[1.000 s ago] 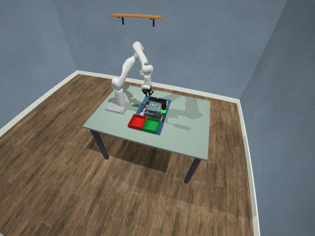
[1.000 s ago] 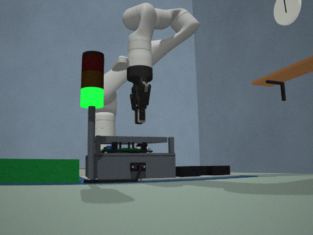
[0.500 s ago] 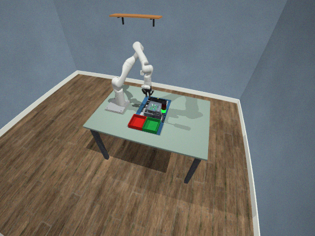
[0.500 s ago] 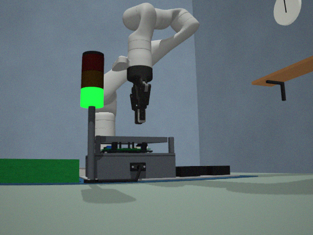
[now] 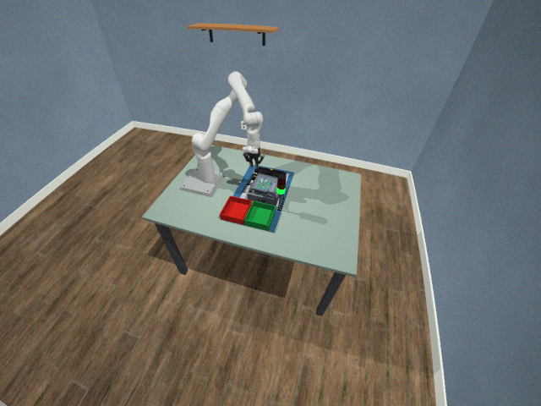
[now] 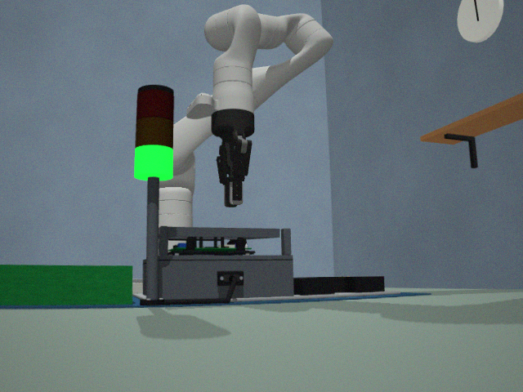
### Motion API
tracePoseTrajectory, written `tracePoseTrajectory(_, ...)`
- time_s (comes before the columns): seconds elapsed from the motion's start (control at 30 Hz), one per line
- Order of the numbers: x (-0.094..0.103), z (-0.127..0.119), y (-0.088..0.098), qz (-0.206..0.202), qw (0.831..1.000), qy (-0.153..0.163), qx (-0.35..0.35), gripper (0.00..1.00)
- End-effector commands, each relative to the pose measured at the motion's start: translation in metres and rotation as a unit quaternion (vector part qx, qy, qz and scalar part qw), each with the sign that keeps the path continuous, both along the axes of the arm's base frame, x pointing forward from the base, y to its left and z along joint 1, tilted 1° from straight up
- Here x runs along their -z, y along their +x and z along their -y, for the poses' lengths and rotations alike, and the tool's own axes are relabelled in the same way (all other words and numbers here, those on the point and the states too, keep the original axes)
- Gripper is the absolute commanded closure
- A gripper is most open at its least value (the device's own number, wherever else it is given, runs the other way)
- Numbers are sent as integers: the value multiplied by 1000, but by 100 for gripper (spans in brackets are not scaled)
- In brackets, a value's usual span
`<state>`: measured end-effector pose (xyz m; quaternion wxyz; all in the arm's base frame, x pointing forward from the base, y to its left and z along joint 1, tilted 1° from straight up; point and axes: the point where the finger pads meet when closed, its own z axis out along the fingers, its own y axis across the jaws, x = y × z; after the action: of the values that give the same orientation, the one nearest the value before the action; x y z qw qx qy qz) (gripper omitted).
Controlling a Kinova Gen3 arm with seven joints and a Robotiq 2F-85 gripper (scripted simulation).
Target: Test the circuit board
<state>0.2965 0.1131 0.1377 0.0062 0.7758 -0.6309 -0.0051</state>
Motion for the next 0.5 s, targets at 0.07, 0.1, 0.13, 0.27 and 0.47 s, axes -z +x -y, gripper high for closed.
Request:
tracePoseTrajectory(0.07,0,9,1,0,1000,1,1,74)
tracePoseTrajectory(0.1,0,12,2,0,1000,1,1,74)
tracePoseTrajectory(0.13,0,16,2,0,1000,1,1,74)
tracePoseTrajectory(0.27,0,32,4,0,1000,1,1,74)
tracePoseTrajectory(0.47,0,49,6,0,1000,1,1,74)
